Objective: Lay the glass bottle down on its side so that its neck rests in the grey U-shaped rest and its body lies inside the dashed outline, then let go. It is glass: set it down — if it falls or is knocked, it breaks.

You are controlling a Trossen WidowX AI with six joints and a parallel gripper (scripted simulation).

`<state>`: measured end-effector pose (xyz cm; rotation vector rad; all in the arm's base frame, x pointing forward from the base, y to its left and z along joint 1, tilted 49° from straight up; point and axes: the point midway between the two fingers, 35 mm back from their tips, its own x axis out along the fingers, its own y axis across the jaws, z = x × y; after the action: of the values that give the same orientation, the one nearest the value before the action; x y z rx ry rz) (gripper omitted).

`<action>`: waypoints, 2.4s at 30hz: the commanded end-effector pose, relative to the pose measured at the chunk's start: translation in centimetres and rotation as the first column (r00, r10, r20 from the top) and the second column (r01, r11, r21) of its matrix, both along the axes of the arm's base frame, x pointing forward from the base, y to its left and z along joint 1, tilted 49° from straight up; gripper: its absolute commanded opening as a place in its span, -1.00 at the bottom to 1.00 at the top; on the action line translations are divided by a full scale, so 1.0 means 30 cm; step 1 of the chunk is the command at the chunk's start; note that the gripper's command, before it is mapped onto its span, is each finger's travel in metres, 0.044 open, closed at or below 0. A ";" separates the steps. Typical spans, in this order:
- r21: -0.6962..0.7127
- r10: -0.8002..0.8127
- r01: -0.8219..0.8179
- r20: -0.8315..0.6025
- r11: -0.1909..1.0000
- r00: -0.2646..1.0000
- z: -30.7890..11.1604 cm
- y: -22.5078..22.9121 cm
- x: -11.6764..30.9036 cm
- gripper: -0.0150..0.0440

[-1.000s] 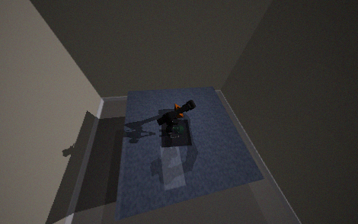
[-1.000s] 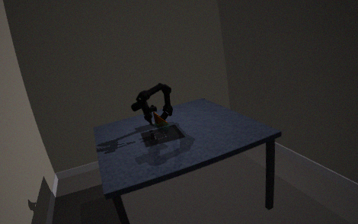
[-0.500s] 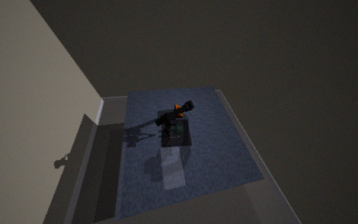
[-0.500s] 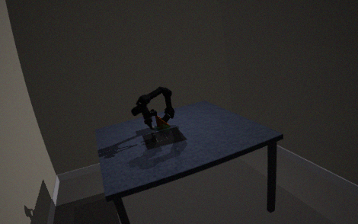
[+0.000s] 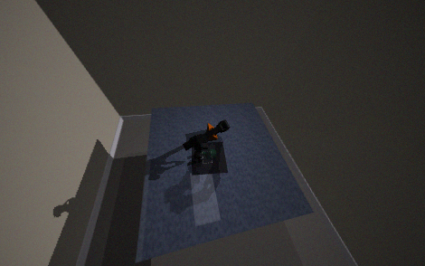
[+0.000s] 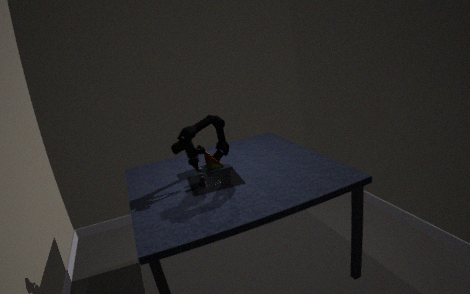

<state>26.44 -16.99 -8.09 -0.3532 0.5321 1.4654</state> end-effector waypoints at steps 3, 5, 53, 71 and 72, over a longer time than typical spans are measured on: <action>0.000 0.000 0.000 0.000 1.000 1.000 -0.013 0.005 0.004 -0.08; 0.000 0.000 0.000 0.000 1.000 1.000 -0.017 0.005 0.004 -0.08; -0.006 0.014 -0.014 0.005 1.000 1.000 -0.113 0.031 0.002 -0.08; -0.013 0.021 -0.021 0.012 1.000 1.000 -0.119 0.039 0.002 -0.08; -0.014 0.021 -0.021 0.012 1.000 1.000 -0.120 0.039 0.002 -0.08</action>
<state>26.46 -15.99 -11.76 -0.3848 0.5300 1.4797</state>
